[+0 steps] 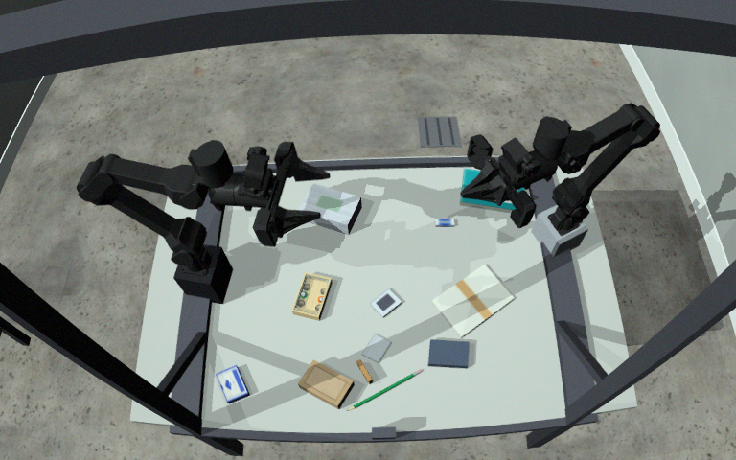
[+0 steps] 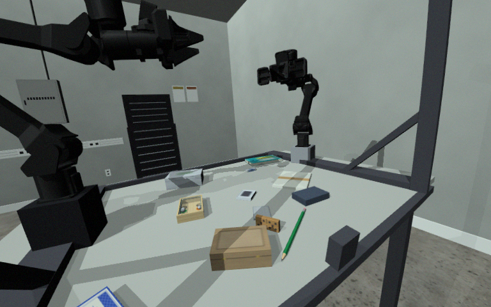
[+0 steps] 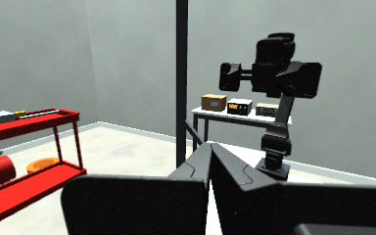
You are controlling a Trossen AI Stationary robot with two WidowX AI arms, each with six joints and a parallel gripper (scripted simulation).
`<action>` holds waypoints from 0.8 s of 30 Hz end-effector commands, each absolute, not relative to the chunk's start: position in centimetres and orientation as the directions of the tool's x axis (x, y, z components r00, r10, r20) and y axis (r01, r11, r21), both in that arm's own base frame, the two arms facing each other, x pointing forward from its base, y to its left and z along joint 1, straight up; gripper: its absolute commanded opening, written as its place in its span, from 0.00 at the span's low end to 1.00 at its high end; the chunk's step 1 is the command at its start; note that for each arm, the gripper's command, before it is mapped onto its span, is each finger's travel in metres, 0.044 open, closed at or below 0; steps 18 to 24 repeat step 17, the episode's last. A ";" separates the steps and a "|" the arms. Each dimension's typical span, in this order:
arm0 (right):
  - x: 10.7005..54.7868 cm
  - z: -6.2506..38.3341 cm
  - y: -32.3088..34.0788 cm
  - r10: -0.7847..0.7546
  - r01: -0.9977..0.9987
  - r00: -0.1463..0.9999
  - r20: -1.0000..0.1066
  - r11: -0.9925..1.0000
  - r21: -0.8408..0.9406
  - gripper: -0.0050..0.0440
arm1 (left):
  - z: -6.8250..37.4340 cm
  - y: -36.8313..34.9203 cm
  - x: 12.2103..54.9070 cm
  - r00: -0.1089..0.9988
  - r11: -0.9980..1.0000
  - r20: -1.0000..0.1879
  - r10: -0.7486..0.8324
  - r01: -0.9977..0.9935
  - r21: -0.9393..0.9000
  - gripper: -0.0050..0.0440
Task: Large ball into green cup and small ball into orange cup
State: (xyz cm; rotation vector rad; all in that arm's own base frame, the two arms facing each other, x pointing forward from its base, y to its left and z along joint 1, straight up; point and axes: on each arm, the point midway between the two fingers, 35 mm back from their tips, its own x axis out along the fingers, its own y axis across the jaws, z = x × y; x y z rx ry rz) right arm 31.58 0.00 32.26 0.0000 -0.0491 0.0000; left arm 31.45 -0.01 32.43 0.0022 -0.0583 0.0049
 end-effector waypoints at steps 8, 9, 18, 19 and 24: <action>31.3 33.4 0.0 0.000 0.000 0.997 0.075 1.000 0.000 0.00 | 33.4 0.0 31.4 0.997 1.000 0.078 0.003 -0.003 0.006 0.89; 31.3 33.4 0.0 0.000 0.000 0.997 0.075 1.000 0.000 0.00 | 33.4 0.0 31.4 0.997 1.000 0.078 0.003 -0.003 0.006 0.89; 31.3 33.4 0.0 0.000 0.000 0.997 0.075 1.000 0.000 0.00 | 33.4 0.0 31.4 0.997 1.000 0.078 0.003 -0.003 0.006 0.89; 31.3 33.4 0.0 0.000 0.000 0.997 0.075 1.000 0.000 0.00 | 33.4 0.0 31.4 0.997 1.000 0.078 0.003 -0.003 0.006 0.89; 31.3 33.4 0.0 0.000 0.000 0.997 0.075 1.000 0.000 0.00 | 33.4 0.0 31.4 0.997 1.000 0.078 0.003 -0.003 0.006 0.89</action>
